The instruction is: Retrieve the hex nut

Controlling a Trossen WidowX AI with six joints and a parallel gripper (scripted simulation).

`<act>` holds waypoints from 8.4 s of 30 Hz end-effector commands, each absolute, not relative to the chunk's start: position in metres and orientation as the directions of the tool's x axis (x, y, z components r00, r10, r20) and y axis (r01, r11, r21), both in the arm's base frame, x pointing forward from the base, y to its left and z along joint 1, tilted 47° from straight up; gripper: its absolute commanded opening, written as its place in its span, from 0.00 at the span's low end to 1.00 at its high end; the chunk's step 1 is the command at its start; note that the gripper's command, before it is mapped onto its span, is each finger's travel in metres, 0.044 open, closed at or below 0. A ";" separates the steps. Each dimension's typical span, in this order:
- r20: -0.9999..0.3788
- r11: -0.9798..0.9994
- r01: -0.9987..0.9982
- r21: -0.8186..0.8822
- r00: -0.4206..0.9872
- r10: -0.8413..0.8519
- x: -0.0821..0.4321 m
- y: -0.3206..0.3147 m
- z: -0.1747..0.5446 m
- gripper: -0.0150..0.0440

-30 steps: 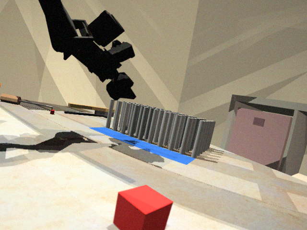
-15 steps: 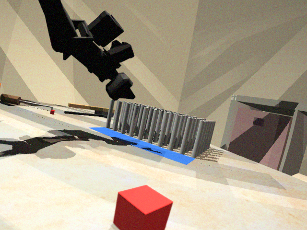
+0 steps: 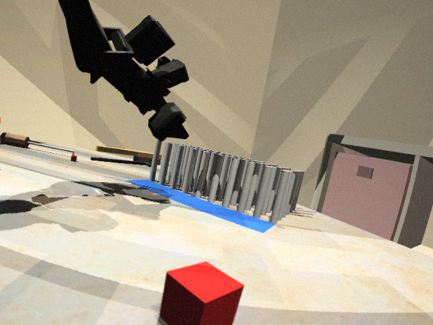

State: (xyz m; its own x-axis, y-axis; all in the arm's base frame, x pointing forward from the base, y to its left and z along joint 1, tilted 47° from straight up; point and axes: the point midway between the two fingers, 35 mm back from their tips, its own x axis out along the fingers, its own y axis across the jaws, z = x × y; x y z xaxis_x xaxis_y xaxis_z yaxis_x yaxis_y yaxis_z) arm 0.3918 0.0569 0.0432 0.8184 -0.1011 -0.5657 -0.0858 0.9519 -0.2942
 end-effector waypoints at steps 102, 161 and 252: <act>-0.934 0.885 0.329 -0.330 0.023 -0.357 -0.004 0.327 -0.283 0.73; -0.935 0.908 0.233 -0.349 -0.017 -0.355 0.003 0.339 -0.256 0.25; -0.928 0.943 -0.132 -0.306 -0.180 -0.327 0.011 0.325 -0.229 1.00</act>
State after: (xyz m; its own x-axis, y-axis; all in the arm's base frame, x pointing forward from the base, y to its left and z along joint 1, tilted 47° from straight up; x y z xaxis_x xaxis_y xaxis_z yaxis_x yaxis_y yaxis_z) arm 0.0105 0.3320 -0.2267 -0.1801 -0.2994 -0.9370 -0.1272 0.9516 -0.2796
